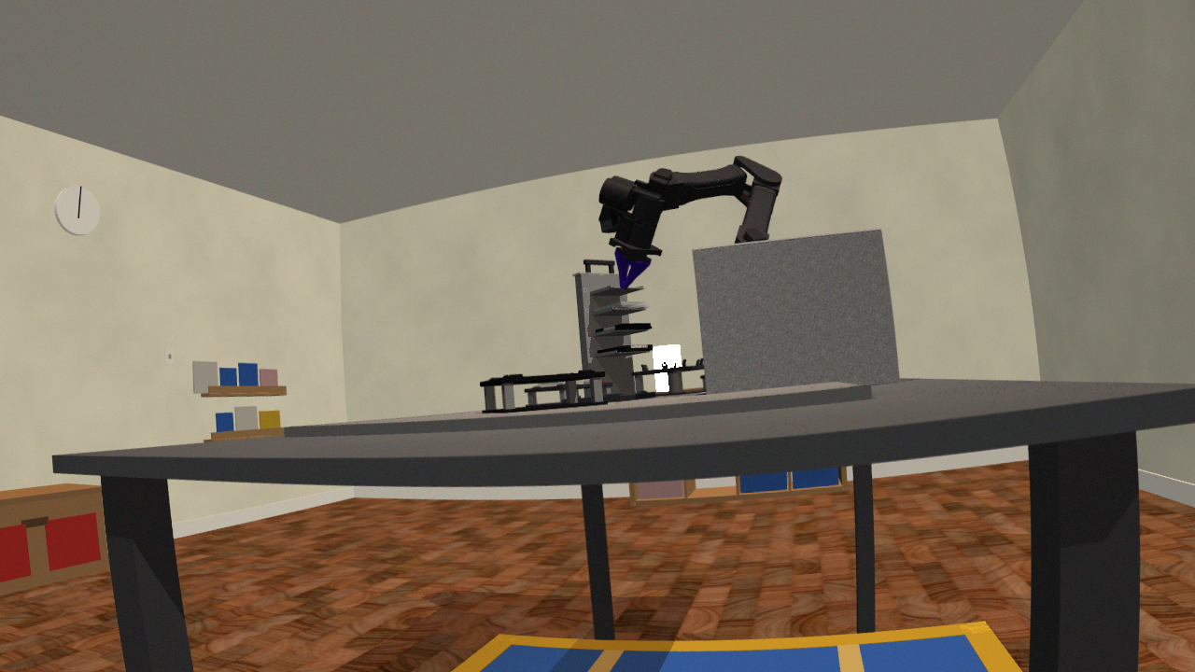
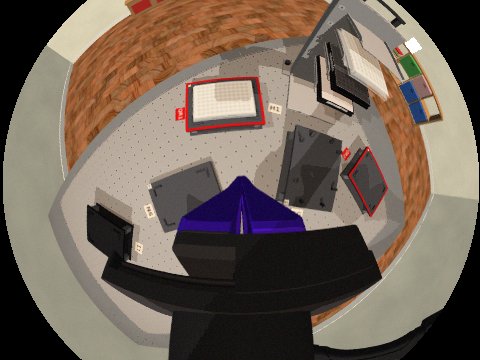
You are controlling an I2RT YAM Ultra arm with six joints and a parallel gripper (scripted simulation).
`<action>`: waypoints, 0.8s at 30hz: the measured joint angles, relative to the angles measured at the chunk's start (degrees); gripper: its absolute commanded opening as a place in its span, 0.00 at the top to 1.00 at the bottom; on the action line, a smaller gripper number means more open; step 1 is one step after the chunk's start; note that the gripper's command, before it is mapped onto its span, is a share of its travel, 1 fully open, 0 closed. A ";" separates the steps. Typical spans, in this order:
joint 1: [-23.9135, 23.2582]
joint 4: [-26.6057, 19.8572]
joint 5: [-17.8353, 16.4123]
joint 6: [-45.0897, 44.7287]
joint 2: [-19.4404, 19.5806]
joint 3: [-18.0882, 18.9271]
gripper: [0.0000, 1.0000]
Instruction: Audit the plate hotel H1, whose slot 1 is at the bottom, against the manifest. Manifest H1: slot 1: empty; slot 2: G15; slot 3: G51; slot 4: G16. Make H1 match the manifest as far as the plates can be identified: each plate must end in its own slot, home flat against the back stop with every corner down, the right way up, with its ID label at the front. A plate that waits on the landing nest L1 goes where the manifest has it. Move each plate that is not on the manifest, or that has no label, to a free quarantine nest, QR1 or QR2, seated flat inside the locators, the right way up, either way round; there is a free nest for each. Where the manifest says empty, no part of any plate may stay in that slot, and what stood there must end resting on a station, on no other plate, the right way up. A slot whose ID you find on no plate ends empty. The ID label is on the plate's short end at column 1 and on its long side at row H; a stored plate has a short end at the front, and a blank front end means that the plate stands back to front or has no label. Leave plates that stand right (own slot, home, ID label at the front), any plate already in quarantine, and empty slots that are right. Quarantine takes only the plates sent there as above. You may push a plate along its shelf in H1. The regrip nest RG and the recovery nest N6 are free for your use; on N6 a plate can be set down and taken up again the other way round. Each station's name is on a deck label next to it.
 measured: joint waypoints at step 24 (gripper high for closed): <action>-0.68 32.94 7.74 -14.03 -8.33 -14.10 1.00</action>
